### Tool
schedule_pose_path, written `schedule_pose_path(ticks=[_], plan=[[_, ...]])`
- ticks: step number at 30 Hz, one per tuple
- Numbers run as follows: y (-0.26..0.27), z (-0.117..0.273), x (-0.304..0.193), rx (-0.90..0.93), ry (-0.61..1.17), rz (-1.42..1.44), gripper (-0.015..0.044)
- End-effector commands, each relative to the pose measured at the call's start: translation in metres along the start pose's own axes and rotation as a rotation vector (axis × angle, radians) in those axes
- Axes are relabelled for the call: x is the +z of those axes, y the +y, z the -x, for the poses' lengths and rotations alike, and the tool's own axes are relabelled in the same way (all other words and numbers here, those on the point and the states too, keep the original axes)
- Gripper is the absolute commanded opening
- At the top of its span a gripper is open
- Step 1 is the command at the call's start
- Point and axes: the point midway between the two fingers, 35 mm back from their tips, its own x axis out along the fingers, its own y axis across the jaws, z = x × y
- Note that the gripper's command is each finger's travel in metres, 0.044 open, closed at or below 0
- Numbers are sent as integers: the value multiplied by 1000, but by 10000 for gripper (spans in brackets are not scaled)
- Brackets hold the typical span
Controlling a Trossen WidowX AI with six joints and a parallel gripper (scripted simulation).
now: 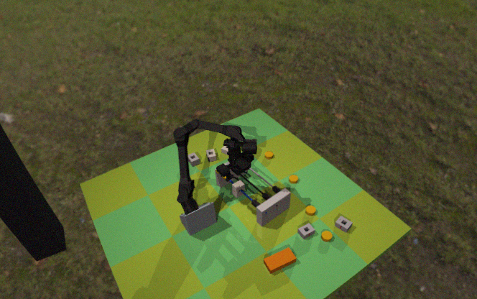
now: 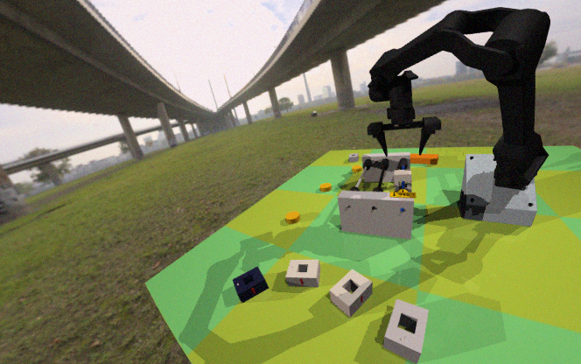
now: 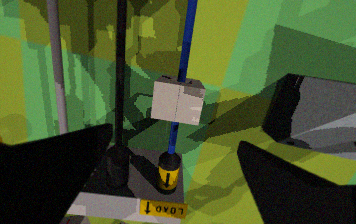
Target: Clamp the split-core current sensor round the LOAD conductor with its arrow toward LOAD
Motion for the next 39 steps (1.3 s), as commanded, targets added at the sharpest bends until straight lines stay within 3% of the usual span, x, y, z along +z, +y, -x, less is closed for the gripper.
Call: schedule_pose_path(ticks=[1, 16, 27, 39], plan=[[-1, 0, 0, -4, -3, 5, 440], [-2, -1, -6, -14, -27, 15, 440], [-40, -13, -79, -60, -475, 258, 440], [-81, -7, -120, 273, -810, 483, 440]])
